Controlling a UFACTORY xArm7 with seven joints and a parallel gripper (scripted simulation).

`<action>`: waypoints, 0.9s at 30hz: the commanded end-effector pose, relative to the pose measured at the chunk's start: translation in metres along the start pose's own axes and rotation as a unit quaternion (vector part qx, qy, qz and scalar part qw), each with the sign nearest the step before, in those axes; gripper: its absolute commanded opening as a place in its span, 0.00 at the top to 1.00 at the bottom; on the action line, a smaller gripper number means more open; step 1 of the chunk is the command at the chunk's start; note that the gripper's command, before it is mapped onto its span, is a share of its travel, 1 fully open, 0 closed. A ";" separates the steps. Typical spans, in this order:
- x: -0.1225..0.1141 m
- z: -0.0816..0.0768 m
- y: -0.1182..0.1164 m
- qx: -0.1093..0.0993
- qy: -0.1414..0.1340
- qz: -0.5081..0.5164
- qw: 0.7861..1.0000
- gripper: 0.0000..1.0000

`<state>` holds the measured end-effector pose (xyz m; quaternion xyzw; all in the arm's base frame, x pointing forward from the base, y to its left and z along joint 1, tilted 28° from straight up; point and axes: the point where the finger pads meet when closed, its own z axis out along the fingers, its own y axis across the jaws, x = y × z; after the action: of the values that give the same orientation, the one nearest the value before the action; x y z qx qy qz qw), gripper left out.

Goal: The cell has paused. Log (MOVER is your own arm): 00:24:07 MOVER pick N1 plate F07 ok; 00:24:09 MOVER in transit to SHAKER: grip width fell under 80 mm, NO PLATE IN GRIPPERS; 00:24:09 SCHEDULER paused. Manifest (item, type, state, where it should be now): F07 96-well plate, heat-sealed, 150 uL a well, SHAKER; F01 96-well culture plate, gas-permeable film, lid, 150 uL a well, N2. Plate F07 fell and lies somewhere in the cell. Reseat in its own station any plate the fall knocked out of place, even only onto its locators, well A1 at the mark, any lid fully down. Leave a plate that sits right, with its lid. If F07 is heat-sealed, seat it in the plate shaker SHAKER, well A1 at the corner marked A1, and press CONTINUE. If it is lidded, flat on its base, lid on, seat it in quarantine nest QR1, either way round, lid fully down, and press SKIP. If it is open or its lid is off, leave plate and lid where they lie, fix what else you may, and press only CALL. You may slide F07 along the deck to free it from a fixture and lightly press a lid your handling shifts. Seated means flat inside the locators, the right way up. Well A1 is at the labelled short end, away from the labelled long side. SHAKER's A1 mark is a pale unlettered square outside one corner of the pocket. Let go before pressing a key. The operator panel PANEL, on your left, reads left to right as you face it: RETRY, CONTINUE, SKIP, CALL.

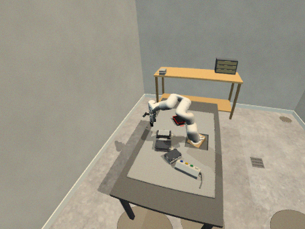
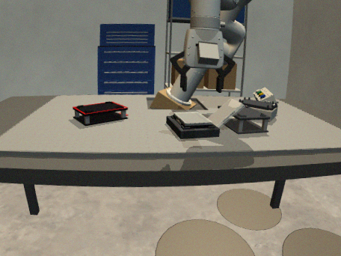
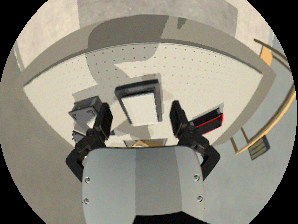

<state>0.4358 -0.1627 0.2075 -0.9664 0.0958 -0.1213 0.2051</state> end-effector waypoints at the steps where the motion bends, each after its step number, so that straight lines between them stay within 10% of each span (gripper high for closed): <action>1: 0.001 -0.002 0.001 -0.001 0.002 0.000 1.000 0.00; 27: -0.066 -0.001 -0.037 -0.001 0.002 -0.108 0.994 0.00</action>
<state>0.3904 -0.1244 0.2087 -0.9710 -0.0098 -0.1417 0.1923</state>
